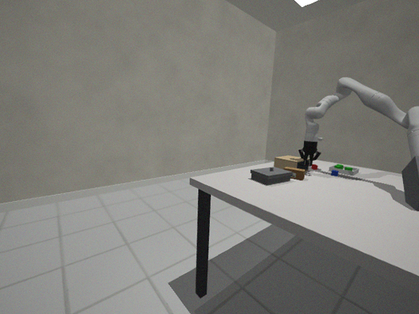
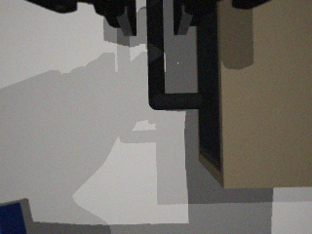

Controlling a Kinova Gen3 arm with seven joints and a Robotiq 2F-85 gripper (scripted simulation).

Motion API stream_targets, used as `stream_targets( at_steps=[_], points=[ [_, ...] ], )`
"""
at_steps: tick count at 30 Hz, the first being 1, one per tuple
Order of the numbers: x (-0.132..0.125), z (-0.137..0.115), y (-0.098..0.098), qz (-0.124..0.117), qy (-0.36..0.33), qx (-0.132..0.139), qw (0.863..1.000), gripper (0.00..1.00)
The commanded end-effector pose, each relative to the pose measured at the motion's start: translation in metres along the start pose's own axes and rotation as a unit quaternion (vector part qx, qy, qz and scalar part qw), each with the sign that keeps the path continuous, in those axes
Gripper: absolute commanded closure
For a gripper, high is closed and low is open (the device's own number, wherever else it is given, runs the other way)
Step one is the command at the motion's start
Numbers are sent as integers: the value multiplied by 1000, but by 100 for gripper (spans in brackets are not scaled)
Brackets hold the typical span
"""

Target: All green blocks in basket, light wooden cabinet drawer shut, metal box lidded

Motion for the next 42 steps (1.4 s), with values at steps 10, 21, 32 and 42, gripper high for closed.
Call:
stream_targets(
  at_steps=[10,21,32,42],
  points=[
    [-1,0,-2,-2,0,0,1000,90],
    [-1,0,-2,-3,0,0,1000,90],
    [-1,0,-2,-3,0,0,1000,90],
    [-1,0,-2,-3,0,0,1000,90]
  ],
)
Point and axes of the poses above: the point where the finger pads meet when closed, its own y axis back along the fingers, its own x axis across the jaws, z = x × y, the point moved 3 cm from there along y, back along the fingers, and after that the axes turned 13 degrees about -y, right-handed, at the moved point
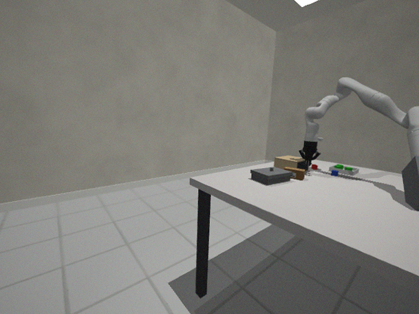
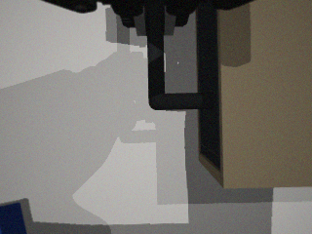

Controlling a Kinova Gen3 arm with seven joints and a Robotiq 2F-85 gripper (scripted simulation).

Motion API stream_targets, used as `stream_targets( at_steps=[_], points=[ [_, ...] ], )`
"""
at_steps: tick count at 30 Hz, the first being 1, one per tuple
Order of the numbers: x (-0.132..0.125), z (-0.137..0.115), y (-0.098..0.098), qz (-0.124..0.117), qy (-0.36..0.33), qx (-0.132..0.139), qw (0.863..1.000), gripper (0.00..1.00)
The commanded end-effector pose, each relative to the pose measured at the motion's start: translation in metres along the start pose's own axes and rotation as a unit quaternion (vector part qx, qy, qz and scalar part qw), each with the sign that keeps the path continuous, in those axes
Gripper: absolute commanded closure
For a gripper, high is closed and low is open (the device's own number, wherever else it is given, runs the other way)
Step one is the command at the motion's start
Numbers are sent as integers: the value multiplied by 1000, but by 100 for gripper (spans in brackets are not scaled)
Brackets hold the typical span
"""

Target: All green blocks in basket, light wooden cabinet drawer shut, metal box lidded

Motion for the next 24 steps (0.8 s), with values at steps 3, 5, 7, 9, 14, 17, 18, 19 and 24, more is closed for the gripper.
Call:
stream_targets(
  at_steps=[3,5,7,9,14,17,18,19,24],
  points=[
    [0,-1,-2,-2,0,0,1000,90],
    [0,-1,-2,-2,0,1,1000,90],
    [2,-1,-2,-2,1,1,1000,90],
    [3,-2,-2,-2,1,1,1000,90],
    [5,-2,-2,-2,1,1,1000,90],
    [8,-3,-2,-2,1,1,1000,90],
    [9,-3,-2,-2,1,1,1000,90],
    [11,-3,-2,-2,1,1,1000,90],
    [19,-5,-3,-2,2,1,1000,90]
  ],
)
Point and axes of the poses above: the point where the finger pads meet when closed, its own y axis back along the fingers, its own x axis across the jaws, z = x × y, the point moved 3 cm from there along y, back along the fingers, and after that the axes turned 13 degrees about -y, right-handed, at the moved point
